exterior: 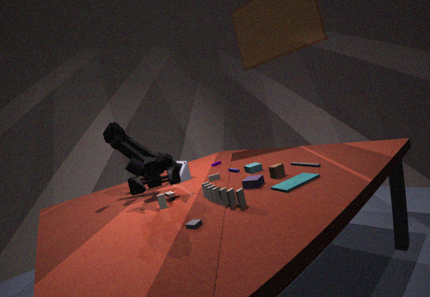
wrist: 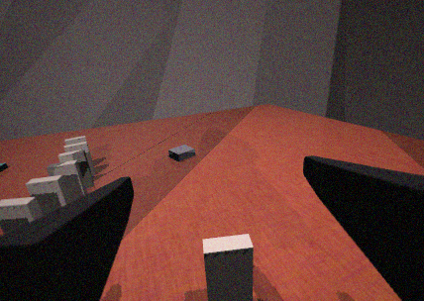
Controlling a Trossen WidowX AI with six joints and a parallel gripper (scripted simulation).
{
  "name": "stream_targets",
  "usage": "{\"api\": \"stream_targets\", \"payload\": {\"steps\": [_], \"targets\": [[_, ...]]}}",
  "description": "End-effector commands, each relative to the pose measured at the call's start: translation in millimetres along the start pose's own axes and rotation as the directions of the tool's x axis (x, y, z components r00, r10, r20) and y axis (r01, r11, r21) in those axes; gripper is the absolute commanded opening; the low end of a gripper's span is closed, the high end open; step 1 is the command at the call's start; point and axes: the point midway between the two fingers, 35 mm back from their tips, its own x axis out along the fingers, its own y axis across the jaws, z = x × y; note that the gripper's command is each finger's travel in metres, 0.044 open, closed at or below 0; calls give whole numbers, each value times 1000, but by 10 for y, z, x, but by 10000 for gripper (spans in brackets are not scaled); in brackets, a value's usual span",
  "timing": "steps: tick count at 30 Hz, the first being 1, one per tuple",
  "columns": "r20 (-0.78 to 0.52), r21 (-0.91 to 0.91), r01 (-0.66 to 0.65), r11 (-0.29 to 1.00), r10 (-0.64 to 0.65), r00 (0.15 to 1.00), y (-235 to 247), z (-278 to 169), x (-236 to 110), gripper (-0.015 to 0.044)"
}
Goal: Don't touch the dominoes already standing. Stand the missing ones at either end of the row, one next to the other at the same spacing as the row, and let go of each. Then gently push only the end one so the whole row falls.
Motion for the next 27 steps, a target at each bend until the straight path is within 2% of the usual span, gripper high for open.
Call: {"api": "stream_targets", "payload": {"steps": [1,5,12,15,23,27], "targets": [[-9,-2,4,1000,-4,1000,-2,138,-36,440],[-27,35,-13,999,14,1000,17,135,52,440],[-171,307,-123,944,182,968,268,243,688,440],[-58,293,-181,939,207,977,283,624,835,440],[-242,413,-176,893,294,924,436,456,997,440],[-478,506,-111,855,385,790,605,272,1043,440]]}}
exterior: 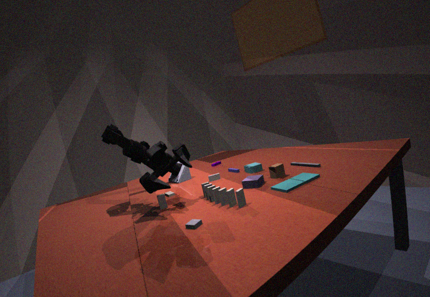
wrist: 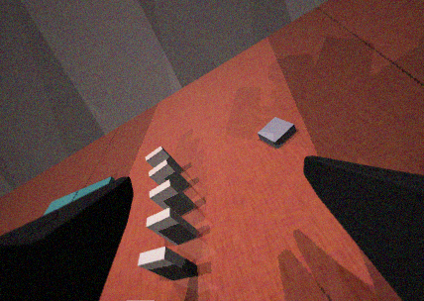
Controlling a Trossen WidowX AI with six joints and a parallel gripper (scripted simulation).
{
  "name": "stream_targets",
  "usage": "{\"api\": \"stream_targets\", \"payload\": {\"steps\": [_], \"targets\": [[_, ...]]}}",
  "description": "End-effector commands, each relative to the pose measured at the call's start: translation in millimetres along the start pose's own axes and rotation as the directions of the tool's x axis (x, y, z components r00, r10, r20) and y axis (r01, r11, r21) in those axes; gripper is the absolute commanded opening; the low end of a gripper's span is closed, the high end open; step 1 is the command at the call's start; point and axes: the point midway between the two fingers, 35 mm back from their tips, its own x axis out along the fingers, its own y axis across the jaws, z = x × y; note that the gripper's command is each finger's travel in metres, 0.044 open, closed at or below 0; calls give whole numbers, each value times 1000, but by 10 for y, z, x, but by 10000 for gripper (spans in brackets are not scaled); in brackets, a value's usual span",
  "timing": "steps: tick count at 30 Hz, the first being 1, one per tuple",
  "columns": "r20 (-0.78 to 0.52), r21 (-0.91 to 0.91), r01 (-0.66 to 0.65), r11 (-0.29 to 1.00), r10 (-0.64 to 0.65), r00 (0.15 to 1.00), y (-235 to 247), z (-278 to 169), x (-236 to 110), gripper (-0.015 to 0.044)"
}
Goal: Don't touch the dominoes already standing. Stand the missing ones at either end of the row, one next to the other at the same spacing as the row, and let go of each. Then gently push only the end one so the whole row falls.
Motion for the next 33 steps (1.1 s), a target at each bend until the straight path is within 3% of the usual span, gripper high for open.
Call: {"api": "stream_targets", "payload": {"steps": [1,7,11,18,26,33], "targets": [[-302,112,41,993,-6,953,64,-201,127,440],[-662,90,187,978,-81,745,79,-374,-86,440],[-738,32,266,963,-157,656,17,-301,-208,440],[-813,-113,343,933,-285,507,-102,-166,-477,440],[-843,-311,321,894,-416,341,-249,-40,-871,440],[-843,-319,318,893,-421,334,-254,-37,-892,440]]}}
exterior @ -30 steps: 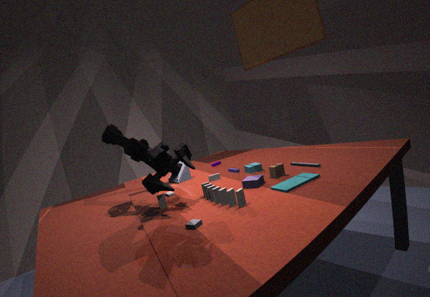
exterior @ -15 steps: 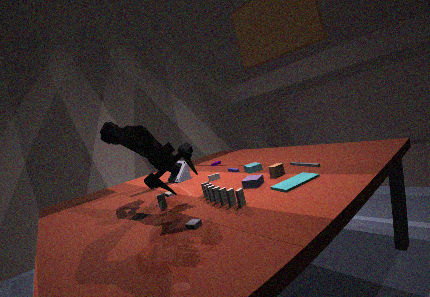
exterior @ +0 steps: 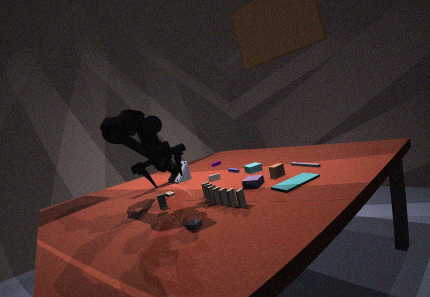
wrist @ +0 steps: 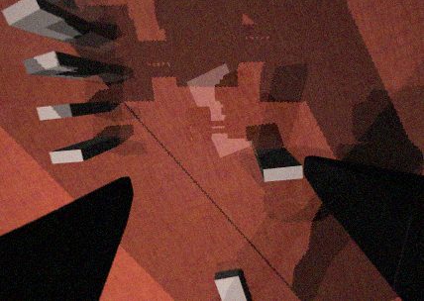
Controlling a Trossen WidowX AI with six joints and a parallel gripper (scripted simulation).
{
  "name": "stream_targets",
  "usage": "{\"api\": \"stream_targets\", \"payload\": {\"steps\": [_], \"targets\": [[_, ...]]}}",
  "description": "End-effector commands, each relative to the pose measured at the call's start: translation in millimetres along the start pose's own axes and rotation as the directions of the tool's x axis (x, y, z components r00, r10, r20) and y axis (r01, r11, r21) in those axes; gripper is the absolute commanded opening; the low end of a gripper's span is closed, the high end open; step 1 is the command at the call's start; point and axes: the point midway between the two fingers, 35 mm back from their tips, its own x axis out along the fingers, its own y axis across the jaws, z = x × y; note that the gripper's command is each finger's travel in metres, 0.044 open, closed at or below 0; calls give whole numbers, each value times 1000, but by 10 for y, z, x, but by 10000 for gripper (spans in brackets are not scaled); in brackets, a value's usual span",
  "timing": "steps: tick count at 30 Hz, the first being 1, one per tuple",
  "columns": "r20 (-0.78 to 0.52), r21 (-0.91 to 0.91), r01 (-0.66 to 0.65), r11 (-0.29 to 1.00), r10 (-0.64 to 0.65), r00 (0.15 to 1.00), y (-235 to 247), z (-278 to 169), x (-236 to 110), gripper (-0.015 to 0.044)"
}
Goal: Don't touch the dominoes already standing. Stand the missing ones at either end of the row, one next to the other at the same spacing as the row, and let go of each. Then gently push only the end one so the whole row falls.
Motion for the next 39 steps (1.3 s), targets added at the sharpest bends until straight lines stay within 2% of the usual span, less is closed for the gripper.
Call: {"api": "stream_targets", "payload": {"steps": [1,11,21,36,39], "targets": [[-95,-77,183,980,-190,977,-278,-109,-251,440],[-95,-77,183,980,-190,977,-279,-109,-240,440],[-93,-76,185,980,-191,977,-397,-159,337,440],[-92,-76,187,979,-194,977,-442,-180,519,440],[-92,-76,187,979,-194,977,-442,-180,519,361]]}}
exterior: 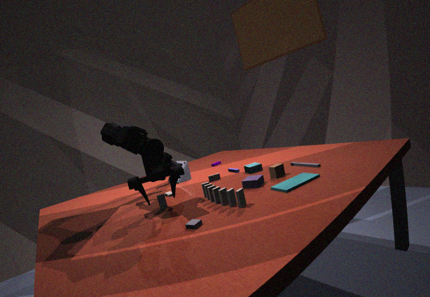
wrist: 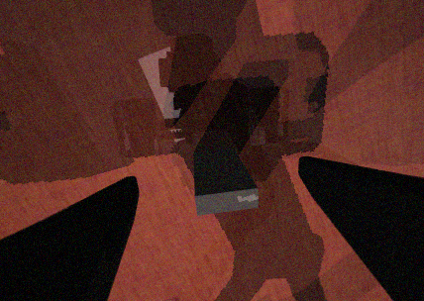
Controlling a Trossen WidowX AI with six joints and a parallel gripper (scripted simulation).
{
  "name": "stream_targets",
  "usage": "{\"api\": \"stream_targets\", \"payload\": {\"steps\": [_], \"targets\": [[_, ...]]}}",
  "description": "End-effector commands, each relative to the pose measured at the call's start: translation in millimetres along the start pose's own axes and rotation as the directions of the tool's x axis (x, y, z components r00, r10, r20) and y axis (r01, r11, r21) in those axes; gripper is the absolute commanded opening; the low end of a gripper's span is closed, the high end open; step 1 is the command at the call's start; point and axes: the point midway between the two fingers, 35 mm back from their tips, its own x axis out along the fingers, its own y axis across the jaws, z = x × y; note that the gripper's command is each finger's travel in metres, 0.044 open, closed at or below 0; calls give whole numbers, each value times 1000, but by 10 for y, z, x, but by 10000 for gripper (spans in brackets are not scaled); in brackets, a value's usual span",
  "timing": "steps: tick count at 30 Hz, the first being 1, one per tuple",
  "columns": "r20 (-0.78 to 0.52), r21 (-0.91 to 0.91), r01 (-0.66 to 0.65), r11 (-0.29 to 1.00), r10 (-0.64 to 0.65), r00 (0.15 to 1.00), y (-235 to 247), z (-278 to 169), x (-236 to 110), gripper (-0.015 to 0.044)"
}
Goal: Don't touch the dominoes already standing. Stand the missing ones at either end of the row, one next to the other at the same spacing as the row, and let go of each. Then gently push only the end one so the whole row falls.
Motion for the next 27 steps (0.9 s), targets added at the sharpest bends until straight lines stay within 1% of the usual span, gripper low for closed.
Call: {"api": "stream_targets", "payload": {"steps": [1,9,10,20,22,25,27], "targets": [[-1,-6,2,1000,-2,1000,2,-8,20,335],[-1,-6,2,1000,-2,1000,2,-8,20,125],[-1,-6,2,1000,-2,1000,2,-8,20,107],[0,-6,1,1000,-1,1000,4,-5,-6,107],[10,-14,-3,1000,3,1000,19,15,-215,107],[33,-31,-8,999,9,999,26,7,-705,107],[44,-39,-7,999,9,999,16,-19,-910,107]]}}
